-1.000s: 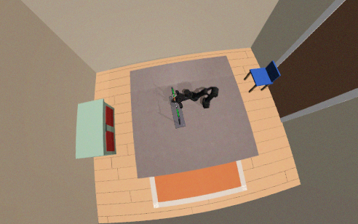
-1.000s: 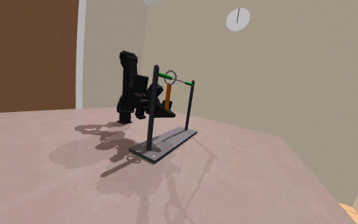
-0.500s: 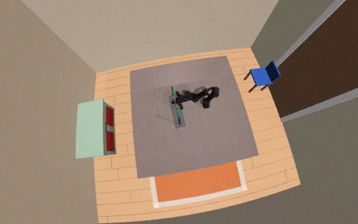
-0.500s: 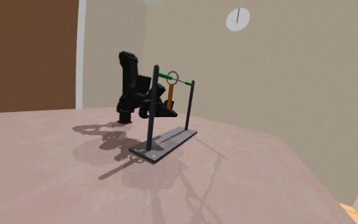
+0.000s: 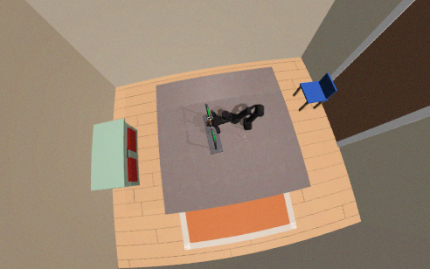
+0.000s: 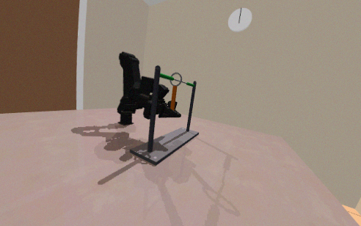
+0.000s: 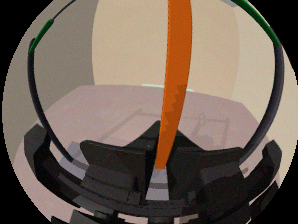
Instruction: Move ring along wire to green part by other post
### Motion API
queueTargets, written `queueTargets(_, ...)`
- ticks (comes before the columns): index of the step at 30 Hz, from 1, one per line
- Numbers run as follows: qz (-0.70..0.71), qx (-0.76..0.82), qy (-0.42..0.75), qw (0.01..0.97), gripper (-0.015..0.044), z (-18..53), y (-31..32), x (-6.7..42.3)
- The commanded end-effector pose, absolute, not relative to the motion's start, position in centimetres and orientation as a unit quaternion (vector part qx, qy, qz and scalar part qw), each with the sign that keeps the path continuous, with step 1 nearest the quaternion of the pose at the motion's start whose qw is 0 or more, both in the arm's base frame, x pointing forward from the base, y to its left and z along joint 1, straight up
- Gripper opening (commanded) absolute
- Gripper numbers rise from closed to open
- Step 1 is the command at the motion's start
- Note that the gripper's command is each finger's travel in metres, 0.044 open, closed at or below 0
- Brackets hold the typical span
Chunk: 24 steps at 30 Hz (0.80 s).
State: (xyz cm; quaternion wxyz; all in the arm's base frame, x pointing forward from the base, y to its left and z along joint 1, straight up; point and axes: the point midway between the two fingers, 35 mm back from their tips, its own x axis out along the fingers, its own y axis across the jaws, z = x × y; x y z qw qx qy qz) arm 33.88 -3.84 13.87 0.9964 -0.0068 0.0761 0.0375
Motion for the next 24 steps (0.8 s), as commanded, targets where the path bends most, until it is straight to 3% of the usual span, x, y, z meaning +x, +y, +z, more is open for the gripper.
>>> queueTargets(1,0.035,-0.002,0.08,0.996,-0.015,13.6,-3.4,33.7)
queueTargets(24,0.029,0.014,0.08,0.996,-0.015,13.7,-0.8,33.7)
